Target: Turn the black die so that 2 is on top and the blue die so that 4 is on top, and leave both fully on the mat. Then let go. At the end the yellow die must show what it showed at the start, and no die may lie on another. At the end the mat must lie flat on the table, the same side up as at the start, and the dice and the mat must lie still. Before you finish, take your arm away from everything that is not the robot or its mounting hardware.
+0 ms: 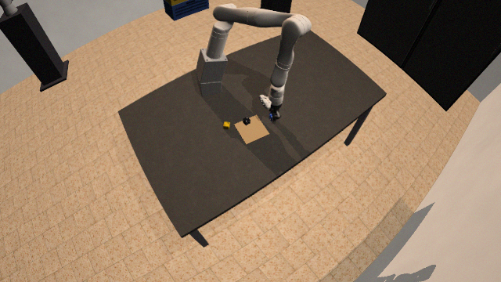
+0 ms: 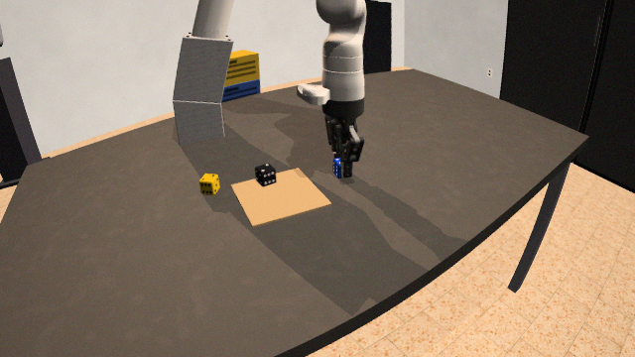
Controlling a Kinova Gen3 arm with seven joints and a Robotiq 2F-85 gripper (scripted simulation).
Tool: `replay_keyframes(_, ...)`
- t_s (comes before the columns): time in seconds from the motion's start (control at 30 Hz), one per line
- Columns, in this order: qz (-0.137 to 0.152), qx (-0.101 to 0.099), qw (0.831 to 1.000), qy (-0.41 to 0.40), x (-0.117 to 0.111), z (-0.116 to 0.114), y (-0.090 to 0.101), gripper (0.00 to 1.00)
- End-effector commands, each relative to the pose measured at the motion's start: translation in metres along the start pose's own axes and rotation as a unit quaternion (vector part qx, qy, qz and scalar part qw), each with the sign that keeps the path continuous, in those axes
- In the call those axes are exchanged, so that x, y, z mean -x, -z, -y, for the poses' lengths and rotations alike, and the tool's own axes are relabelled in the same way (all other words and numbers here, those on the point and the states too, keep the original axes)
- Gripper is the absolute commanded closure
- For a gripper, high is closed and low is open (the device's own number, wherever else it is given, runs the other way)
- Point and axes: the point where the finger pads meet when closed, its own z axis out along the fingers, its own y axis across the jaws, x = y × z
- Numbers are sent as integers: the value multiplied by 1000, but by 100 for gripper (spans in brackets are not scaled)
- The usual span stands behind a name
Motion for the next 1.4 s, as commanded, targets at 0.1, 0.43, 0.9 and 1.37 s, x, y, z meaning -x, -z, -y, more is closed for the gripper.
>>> replay_keyframes(0.1, 0, -1, 1000, 0, 0, 1, 0, 74)
replay_keyframes(0.43, 0, -1, 1000, 0, 0, 1, 0, 74)
replay_keyframes(0.9, 0, -1, 1000, 0, 0, 0, 43, 74)
replay_keyframes(1.37, 0, -1, 1000, 0, 0, 0, 100, 74)
